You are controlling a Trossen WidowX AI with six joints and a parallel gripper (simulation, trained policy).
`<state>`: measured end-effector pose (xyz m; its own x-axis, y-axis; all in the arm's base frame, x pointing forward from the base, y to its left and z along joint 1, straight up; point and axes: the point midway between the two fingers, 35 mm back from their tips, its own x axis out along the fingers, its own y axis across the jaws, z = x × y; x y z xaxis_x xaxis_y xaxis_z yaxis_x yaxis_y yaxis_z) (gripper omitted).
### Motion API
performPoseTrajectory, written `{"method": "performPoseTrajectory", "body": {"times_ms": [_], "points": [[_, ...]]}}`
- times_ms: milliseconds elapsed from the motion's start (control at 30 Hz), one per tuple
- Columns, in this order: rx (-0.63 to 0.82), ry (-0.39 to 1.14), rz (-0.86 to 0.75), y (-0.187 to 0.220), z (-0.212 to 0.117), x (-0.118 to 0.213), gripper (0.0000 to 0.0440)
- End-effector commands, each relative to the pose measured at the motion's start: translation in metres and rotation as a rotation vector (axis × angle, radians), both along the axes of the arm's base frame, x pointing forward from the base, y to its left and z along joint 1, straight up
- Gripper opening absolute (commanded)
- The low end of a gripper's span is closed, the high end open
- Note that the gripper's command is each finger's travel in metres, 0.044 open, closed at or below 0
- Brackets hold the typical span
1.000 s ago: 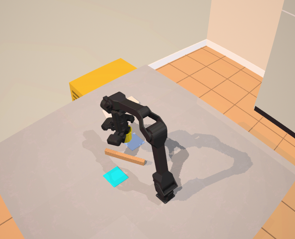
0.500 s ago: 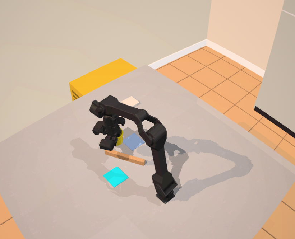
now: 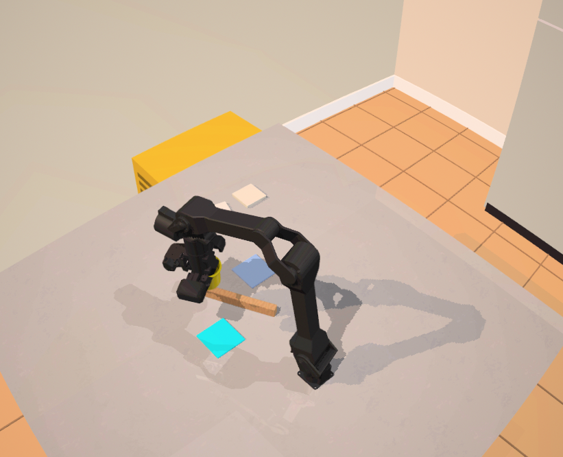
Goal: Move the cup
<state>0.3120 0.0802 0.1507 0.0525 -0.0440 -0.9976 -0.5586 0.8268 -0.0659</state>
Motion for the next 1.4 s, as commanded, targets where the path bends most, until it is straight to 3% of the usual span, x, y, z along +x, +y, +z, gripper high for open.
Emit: {"method": "performPoseTrajectory", "body": {"times_ms": [0,533,1367], "points": [[0.008,-0.020,0.003,0.010,0.003,-0.006,0.0000],[0.012,-0.043,-0.006,0.039,-0.009,-0.033,0.0000],[0.021,-0.063,-0.086,0.044,-0.064,-0.070,0.0000]]}}
